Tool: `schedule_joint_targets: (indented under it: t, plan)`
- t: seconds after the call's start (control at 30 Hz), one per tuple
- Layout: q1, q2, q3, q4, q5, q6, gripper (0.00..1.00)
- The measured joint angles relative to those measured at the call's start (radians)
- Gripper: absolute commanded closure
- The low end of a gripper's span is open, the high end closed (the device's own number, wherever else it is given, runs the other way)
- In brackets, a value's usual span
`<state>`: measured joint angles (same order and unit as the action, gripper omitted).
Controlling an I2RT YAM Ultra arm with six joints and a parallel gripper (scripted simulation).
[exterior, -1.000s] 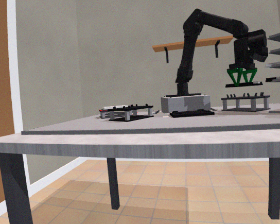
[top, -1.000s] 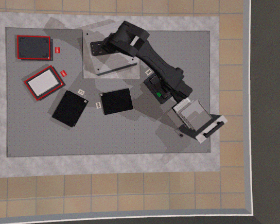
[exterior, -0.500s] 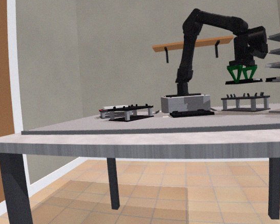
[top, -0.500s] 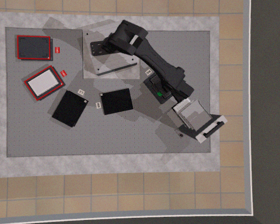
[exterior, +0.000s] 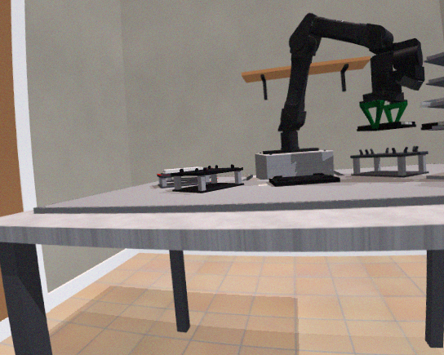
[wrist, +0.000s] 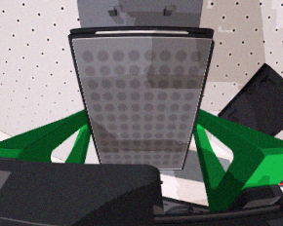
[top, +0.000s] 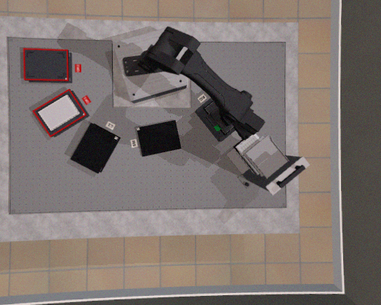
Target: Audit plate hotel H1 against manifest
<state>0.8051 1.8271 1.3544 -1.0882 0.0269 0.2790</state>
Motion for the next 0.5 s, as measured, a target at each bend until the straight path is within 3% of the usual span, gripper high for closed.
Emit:
schedule_joint_targets:
  t: [0.5]
  plan:
    - [0.004,-0.021,0.115,-0.12,0.0,0.003,0.14]
